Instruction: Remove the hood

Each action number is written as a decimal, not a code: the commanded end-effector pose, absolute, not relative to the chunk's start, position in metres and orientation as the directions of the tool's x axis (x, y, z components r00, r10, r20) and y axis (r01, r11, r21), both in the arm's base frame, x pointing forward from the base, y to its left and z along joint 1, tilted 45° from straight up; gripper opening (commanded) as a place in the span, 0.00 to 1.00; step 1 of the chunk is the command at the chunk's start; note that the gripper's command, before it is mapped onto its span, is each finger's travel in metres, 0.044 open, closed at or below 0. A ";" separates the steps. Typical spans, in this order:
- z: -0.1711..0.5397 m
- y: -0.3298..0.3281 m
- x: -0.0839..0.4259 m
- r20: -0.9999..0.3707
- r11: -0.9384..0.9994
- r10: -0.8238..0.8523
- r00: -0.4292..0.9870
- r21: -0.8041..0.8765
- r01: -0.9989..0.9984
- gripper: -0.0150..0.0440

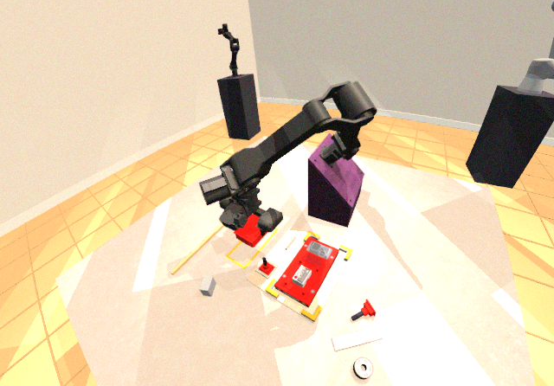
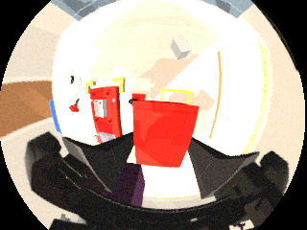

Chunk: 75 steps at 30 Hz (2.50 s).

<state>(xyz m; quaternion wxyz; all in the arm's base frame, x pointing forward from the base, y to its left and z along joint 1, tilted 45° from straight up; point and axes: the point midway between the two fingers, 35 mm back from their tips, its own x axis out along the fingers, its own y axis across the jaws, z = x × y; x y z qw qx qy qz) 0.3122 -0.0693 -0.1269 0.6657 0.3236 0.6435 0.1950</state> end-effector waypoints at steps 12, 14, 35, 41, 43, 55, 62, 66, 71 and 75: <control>-0.156 -0.095 0.288 -0.721 0.707 0.686 0.098 0.692 0.147 0.25; -0.157 -0.095 0.288 -0.721 0.707 0.686 0.098 0.692 0.147 0.25; -0.167 -0.086 0.291 -0.722 0.707 0.685 0.098 0.691 0.147 0.25; -0.170 -0.083 0.291 -0.722 0.707 0.685 0.098 0.691 0.147 0.25; -0.171 -0.082 0.291 -0.722 0.707 0.685 0.098 0.691 0.147 0.25; -0.177 -0.077 0.292 -0.722 0.707 0.685 0.098 0.691 0.147 0.25; -0.180 -0.074 0.293 -0.722 0.707 0.685 0.098 0.691 0.147 0.25; -0.182 -0.072 0.293 -0.722 0.707 0.685 0.098 0.691 0.147 0.25; -0.184 -0.070 0.294 -0.722 0.707 0.685 0.098 0.692 0.147 0.25; -0.186 -0.068 0.294 -0.721 0.707 0.685 0.098 0.692 0.147 0.25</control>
